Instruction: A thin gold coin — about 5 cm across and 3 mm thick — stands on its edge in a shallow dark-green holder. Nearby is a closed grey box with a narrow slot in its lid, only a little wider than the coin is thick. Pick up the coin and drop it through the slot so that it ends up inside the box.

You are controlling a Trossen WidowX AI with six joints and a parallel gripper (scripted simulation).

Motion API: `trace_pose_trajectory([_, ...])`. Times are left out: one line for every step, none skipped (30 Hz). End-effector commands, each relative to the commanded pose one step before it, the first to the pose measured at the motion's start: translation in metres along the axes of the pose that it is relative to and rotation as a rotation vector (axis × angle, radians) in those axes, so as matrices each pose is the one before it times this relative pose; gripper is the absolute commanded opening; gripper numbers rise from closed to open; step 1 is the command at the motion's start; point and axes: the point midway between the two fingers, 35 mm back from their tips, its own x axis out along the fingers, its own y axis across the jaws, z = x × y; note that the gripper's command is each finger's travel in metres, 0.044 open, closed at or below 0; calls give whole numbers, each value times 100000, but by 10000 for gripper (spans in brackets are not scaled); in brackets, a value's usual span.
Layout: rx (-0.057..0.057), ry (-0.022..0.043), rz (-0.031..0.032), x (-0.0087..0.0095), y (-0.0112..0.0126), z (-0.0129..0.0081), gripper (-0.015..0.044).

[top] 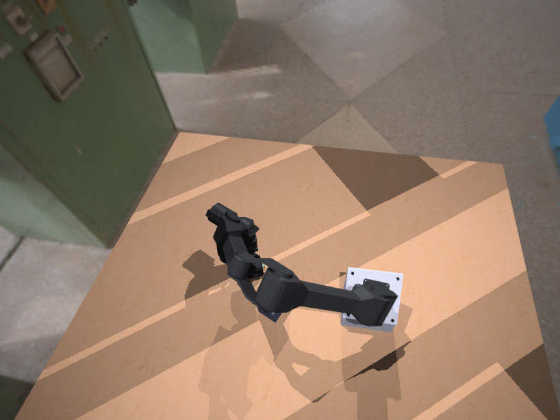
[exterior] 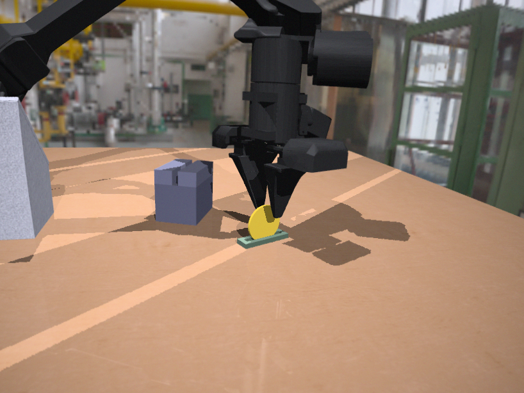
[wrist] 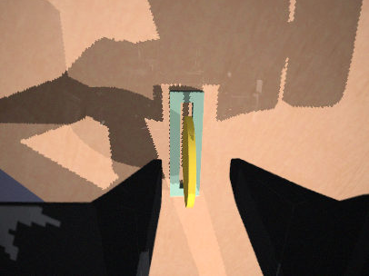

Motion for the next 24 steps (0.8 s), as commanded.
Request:
trace_pose_trajectory([1048,302,915,940,155,-282,161])
trace_pose_trajectory([-19,-11,6,165,6,-2,161])
trace_pose_trajectory([-19,-11,7,165,6,-2,161])
trace_pose_trajectory([-19,-11,8,165,7,-3,161])
trace_pose_trajectory([-19,-11,9,165,7,-4,161])
trace_pose_trajectory([-19,-11,10,164,8,-4,161])
trace_pose_trajectory([-19,-11,11,164,9,-5,161])
trace_pose_trajectory([-23,-23,17,164,9,-3,161])
trace_pose_trajectory([-23,-23,18,164,10,-4,161])
trace_pose_trajectory([-23,-23,19,164,10,-5,161])
trace_pose_trajectory([-24,-23,20,163,11,-5,161])
trace_pose_trajectory([-19,-19,17,132,9,-5,161])
trace_pose_trajectory([-12,-11,10,79,6,-3,161])
trace_pose_trajectory([-4,-4,4,26,2,-1,161])
trace_pose_trajectory([0,0,0,0,0,0,134])
trace_pose_trajectory([0,0,0,0,0,0,108])
trace_pose_trajectory([0,0,0,0,0,0,82])
trace_pose_trajectory([0,0,0,0,0,0,56])
trace_pose_trajectory([0,0,0,0,0,0,29])
trace_pose_trajectory([0,0,0,0,0,0,3])
trace_pose_trajectory([0,0,0,0,0,0,0])
trace_pose_trajectory([0,0,0,0,0,0,0])
trace_pose_trajectory([0,0,0,0,0,0,0])
trace_pose_trajectory([0,0,0,0,0,0,0])
